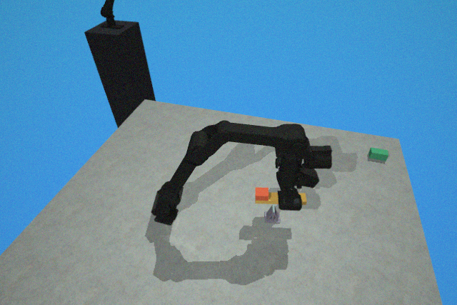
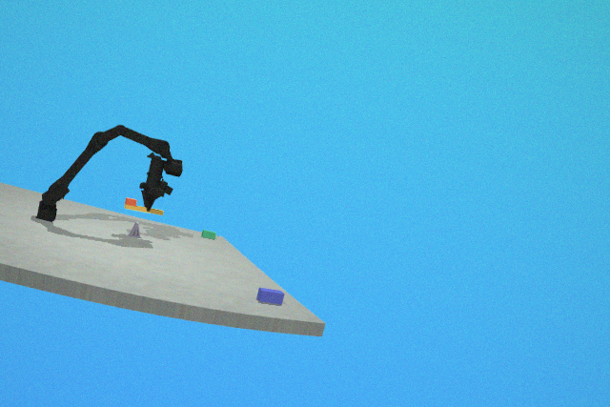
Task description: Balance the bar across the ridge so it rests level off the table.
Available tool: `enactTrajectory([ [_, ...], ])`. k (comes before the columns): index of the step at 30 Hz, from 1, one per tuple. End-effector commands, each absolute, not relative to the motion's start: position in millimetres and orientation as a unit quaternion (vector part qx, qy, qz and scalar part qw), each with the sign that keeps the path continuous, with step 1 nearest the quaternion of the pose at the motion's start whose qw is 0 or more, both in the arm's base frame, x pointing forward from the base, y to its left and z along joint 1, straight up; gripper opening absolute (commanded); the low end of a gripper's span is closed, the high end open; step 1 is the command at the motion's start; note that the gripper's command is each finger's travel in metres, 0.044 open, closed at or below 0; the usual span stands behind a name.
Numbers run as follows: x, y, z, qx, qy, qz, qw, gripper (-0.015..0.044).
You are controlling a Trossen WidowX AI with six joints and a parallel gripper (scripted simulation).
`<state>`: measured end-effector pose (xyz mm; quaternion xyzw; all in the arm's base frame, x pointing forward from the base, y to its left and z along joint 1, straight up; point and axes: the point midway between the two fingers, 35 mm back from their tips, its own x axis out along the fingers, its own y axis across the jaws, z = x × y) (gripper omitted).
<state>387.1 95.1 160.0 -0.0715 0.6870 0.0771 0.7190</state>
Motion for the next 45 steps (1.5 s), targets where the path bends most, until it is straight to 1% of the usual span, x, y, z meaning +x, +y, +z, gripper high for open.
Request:
enactTrajectory([
  [1, 387, 97, 153, -0.072, 0.688, 0.076, 0.718, 0.0],
  [22, 387, 97, 121, -0.072, 0.688, 0.077, 0.718, 0.0],
  [45, 387, 97, 120, -0.072, 0.688, 0.077, 0.718, 0.0],
])
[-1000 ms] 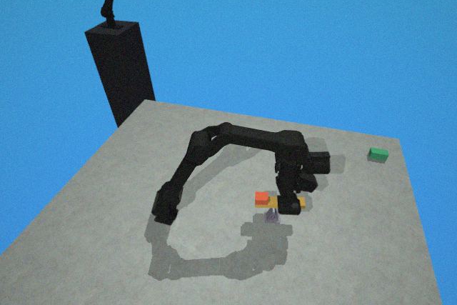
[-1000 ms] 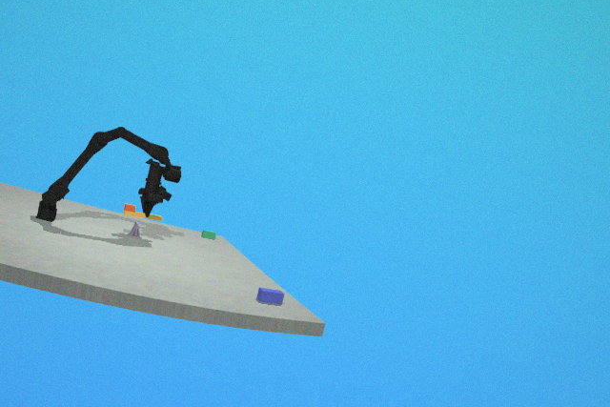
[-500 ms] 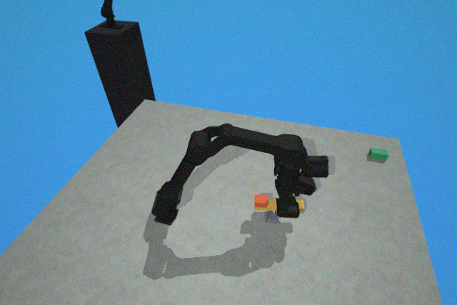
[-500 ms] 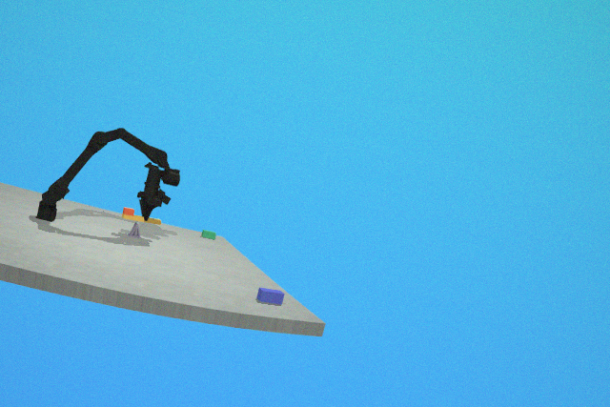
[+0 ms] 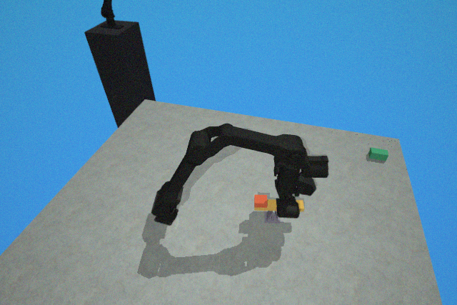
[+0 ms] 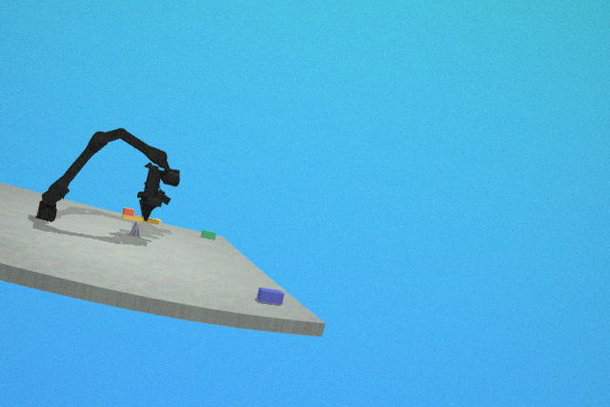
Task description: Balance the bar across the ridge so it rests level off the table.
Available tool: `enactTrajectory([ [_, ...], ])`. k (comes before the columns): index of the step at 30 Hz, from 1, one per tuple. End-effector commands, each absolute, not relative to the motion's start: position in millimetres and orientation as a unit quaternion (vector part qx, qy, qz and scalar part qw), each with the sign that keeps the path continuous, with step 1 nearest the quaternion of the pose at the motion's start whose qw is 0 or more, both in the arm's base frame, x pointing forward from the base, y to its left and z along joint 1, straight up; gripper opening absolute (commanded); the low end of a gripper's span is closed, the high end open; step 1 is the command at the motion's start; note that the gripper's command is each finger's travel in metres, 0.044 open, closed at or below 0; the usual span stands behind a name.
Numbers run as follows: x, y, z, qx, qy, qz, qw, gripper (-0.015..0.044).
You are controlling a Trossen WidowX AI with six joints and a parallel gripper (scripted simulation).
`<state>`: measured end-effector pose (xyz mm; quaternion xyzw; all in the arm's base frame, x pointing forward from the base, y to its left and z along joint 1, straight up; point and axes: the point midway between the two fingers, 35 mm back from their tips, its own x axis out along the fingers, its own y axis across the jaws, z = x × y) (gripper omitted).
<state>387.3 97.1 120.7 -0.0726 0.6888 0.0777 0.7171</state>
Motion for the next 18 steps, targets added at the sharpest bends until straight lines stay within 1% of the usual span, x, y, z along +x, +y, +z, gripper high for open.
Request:
enactTrajectory([
  [1, 387.5, 96.9, 120.4, -0.072, 0.688, 0.077, 0.718, 0.0],
  [18, 387.5, 96.9, 119.0, -0.072, 0.688, 0.077, 0.718, 0.0],
])
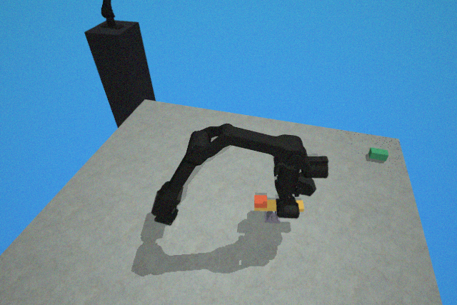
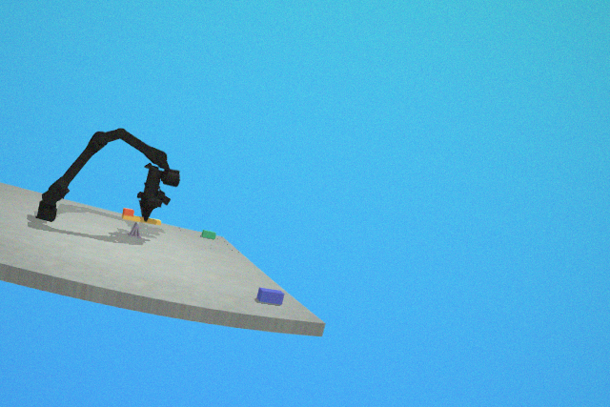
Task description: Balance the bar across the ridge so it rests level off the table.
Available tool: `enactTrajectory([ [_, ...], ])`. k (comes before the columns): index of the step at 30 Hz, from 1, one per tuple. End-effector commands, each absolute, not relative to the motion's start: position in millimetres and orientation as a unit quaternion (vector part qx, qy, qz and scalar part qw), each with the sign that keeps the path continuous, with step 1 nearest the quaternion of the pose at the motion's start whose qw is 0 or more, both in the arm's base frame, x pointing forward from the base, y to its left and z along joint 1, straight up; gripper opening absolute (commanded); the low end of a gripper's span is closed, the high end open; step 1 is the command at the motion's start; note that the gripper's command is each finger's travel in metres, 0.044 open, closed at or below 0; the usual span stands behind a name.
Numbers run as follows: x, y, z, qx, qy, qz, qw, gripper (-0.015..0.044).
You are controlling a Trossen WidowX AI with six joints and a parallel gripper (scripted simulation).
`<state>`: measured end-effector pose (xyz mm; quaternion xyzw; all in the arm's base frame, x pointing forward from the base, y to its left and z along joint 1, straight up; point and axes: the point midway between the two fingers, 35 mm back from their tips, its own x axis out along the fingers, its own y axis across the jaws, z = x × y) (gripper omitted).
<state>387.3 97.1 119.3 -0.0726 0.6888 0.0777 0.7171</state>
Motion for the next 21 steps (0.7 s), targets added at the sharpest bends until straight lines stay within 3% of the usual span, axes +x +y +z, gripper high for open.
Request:
enactTrajectory([
  [1, 387.5, 96.9, 118.8, -0.072, 0.688, 0.077, 0.718, 0.0],
  [21, 387.5, 96.9, 117.1, -0.072, 0.688, 0.077, 0.718, 0.0],
])
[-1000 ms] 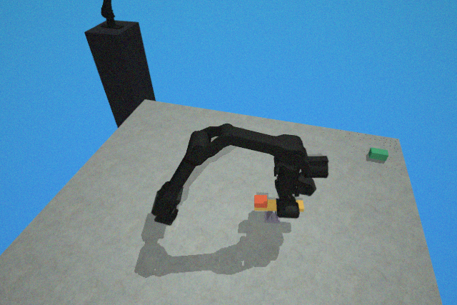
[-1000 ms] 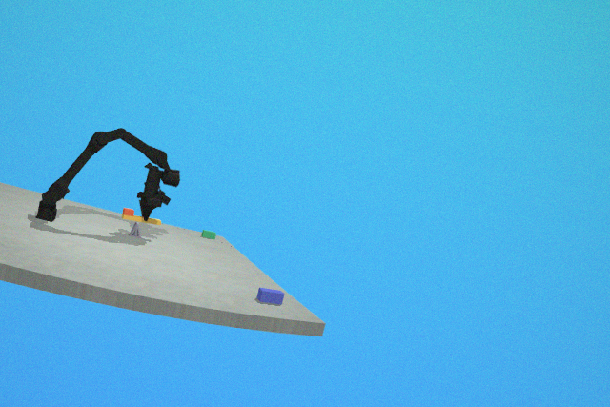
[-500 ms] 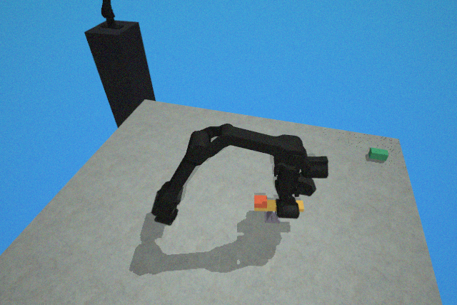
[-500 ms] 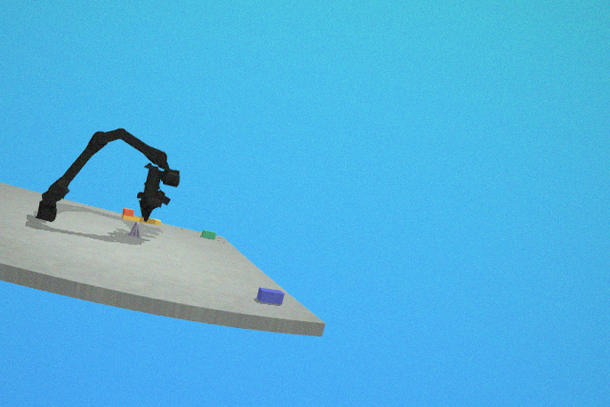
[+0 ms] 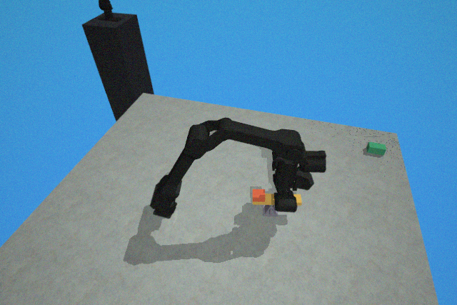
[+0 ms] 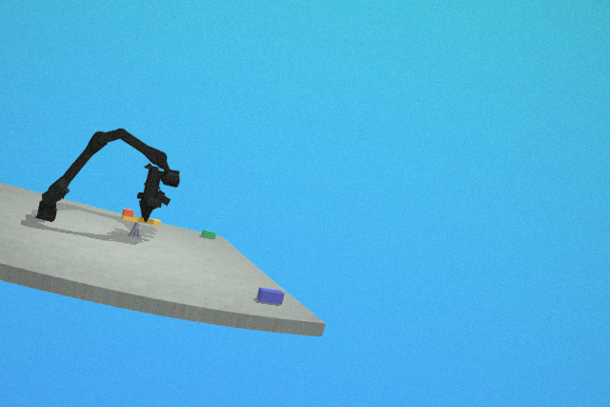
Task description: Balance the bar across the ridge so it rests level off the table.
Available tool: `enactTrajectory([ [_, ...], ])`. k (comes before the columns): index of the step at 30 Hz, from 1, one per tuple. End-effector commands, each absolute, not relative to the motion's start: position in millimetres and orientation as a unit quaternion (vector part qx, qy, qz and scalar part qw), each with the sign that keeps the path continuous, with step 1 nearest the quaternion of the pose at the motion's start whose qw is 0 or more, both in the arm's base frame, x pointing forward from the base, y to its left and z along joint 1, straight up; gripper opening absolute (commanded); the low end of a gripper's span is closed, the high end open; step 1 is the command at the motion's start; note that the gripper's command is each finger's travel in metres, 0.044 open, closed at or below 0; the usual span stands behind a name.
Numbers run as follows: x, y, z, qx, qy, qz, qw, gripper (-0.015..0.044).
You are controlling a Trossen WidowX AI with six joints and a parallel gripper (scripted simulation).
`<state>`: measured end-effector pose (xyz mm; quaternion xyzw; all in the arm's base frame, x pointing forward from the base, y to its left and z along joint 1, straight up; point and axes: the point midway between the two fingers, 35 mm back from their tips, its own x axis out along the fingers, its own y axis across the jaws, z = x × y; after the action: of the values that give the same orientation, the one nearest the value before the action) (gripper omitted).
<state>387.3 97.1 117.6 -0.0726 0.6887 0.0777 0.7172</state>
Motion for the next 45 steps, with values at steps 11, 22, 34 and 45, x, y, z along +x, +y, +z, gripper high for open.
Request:
enactTrajectory([
  [11, 387.5, 96.9, 116.3, -0.072, 0.688, 0.077, 0.718, 0.0],
  [22, 387.5, 96.9, 115.4, -0.072, 0.688, 0.077, 0.718, 0.0],
  [34, 387.4, 96.9, 114.4, -0.072, 0.688, 0.077, 0.718, 0.0],
  [45, 387.3, 96.9, 113.4, -0.072, 0.688, 0.077, 0.718, 0.0],
])
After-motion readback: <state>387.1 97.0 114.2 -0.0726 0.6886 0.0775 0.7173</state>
